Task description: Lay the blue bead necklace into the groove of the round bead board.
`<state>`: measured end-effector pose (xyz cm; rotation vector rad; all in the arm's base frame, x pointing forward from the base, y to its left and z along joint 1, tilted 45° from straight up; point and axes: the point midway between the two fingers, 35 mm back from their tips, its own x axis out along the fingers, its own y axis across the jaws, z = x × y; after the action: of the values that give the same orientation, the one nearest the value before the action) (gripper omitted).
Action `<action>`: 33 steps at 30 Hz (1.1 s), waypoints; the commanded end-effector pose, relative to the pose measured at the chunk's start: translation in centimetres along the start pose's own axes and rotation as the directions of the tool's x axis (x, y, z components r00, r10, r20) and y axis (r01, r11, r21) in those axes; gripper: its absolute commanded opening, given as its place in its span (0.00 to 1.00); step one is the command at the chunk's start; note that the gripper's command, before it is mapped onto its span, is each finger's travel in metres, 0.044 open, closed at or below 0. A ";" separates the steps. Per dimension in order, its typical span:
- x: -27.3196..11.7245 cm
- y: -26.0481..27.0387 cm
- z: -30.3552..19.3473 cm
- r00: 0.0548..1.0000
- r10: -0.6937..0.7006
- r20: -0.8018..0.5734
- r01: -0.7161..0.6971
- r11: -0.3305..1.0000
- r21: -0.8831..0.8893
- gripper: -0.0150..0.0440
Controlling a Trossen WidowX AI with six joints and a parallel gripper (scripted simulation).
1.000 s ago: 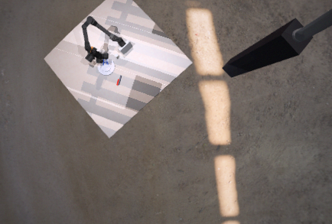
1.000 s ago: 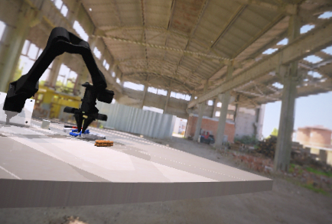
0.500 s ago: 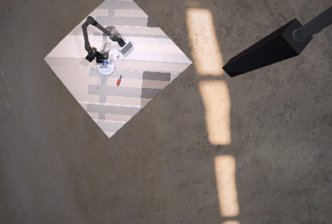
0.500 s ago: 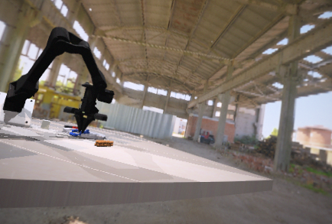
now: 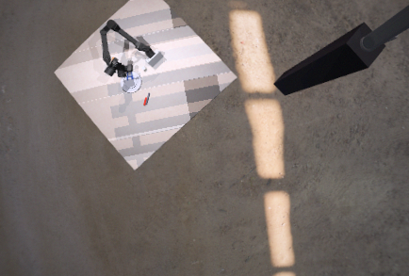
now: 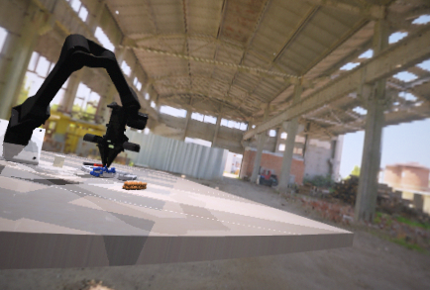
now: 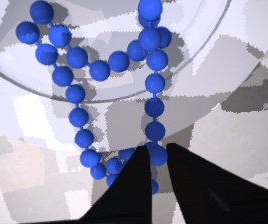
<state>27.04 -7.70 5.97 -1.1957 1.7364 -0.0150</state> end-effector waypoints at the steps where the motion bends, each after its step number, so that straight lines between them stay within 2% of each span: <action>1: -1.0 -0.1 0.0 1.000 -0.002 0.006 0.002 1.000 0.006 0.25; 33: -1.0 -1.4 8.2 1.000 -0.003 0.010 0.003 1.000 0.009 0.25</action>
<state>33.63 -3.96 3.40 -1.1956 1.7257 -0.0179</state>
